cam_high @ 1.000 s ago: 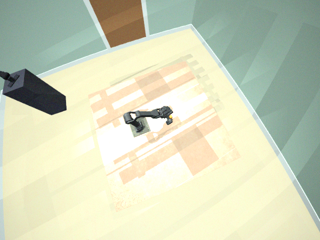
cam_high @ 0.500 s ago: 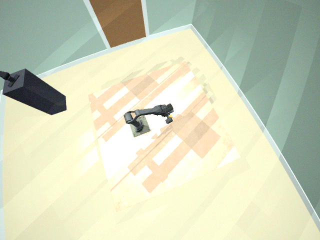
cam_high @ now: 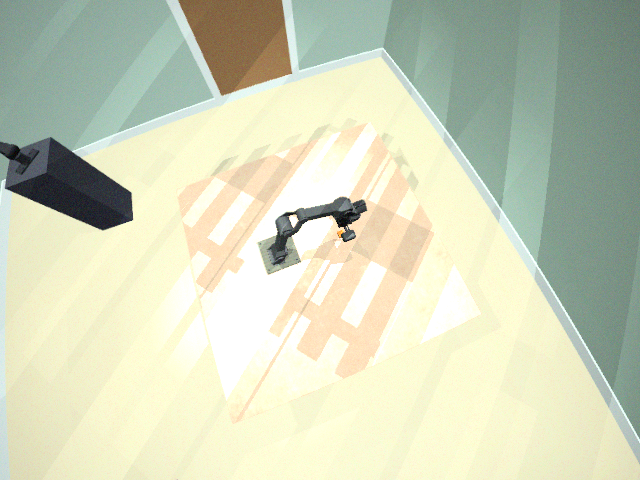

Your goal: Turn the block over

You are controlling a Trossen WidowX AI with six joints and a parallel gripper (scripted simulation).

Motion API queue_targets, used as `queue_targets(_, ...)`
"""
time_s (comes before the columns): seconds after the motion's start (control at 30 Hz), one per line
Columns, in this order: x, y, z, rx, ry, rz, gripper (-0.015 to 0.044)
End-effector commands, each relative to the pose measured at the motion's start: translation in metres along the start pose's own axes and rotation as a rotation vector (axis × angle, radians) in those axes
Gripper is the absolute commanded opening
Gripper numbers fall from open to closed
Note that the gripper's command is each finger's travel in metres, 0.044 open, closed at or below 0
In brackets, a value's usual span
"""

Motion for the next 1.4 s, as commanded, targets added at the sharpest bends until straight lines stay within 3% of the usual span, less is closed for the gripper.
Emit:
queue_targets(0.0, -0.002, 0.000, -0.001, -0.001, 0.024, -0.009, 0.0440)
queue_targets(0.13, -0.033, 0.001, 0.000, -0.001, 0.024, -0.009, 0.0440)
queue_targets(1.23, -0.082, 0.000, 0.001, -0.001, 0.024, -0.009, 0.0440)
queue_targets(1.37, -0.082, 0.000, 0.001, -0.001, 0.024, -0.009, 0.0335)
Point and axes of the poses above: the point midway between the two fingers, 35 mm back from their tips, its own x axis back along the fingers, its own y axis across the jaws, z = x × y, the point moved 5 cm from there along x, back along the fingers, and after that the axes turned 11 degrees about x, right-handed, at the moved point
